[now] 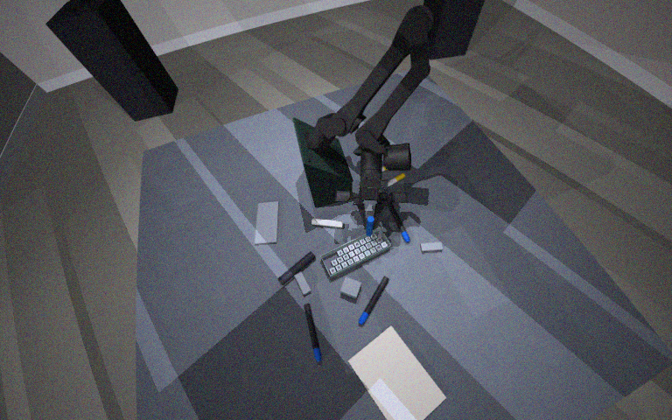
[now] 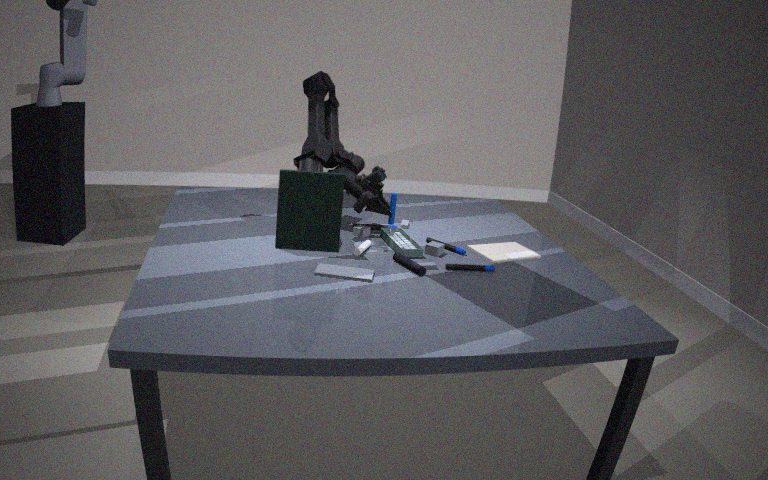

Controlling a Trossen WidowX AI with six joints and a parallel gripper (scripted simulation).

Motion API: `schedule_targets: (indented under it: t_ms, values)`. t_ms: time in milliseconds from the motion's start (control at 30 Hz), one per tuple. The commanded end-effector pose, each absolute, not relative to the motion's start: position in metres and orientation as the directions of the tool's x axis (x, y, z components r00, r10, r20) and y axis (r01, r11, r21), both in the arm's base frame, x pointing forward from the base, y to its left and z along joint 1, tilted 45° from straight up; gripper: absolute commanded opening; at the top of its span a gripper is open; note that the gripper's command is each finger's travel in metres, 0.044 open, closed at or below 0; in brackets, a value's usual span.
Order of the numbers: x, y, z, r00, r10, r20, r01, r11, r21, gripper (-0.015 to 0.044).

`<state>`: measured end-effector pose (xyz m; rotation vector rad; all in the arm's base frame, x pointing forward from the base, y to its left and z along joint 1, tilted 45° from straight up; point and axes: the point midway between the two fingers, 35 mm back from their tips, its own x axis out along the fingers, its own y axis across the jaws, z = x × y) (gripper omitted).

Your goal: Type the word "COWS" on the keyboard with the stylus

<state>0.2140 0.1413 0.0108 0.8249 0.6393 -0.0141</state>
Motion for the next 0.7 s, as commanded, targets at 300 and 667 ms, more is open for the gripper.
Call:
schedule_targets:
  t_ms: [300,667]
  values:
    - [0.2133,0.1457,0.0048,0.813,0.225,-0.538,0.256,0.691,0.676,0.0081]
    - [0.213,0.1491,0.0012,0.813,0.225,-0.538,0.257,0.691,0.676,0.0081]
